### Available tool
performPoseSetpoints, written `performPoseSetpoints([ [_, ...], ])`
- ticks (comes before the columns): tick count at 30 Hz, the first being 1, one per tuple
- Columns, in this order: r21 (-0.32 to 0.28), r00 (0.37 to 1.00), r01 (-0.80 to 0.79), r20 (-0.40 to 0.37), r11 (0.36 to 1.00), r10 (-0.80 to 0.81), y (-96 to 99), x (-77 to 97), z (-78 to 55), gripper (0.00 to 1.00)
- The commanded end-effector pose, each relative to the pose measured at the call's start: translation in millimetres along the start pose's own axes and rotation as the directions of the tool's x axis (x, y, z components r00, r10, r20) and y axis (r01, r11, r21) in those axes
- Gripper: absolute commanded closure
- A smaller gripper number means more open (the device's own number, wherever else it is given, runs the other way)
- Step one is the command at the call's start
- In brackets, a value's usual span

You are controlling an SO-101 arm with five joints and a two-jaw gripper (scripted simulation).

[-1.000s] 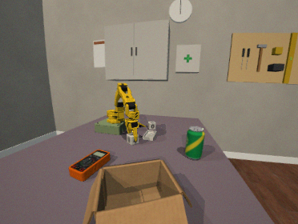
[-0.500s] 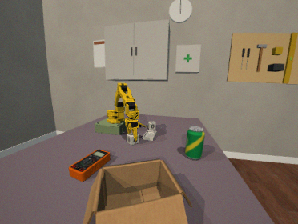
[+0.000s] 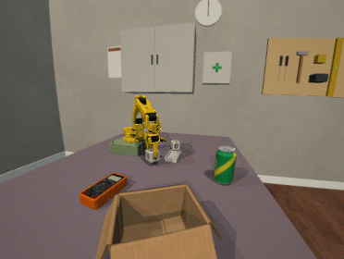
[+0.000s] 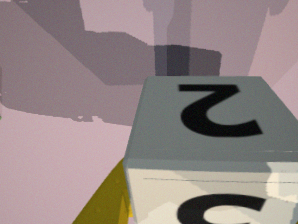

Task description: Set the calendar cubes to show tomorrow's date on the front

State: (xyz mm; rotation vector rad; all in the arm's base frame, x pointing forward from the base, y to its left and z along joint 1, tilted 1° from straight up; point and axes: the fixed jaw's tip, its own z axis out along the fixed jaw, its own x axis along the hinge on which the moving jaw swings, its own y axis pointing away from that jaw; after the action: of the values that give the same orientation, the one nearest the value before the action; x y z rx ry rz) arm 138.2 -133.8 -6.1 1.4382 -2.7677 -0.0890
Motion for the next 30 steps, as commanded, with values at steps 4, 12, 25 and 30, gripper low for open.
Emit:
performPoseSetpoints([
  [4,0.039,1.000,0.001,-0.004,0.999,-0.001,-3.2,1.7,-21.3,1.00],
  [12,0.039,1.000,0.001,-0.004,0.999,-0.001,-2.8,1.6,-23.0,1.00],
  [25,0.038,0.963,0.269,-0.021,0.962,-0.268,-6.0,-53.3,-23.3,1.00],
  [30,0.036,0.926,0.378,-0.027,0.925,-0.377,-2.8,-76.7,-23.1,1.00],
])
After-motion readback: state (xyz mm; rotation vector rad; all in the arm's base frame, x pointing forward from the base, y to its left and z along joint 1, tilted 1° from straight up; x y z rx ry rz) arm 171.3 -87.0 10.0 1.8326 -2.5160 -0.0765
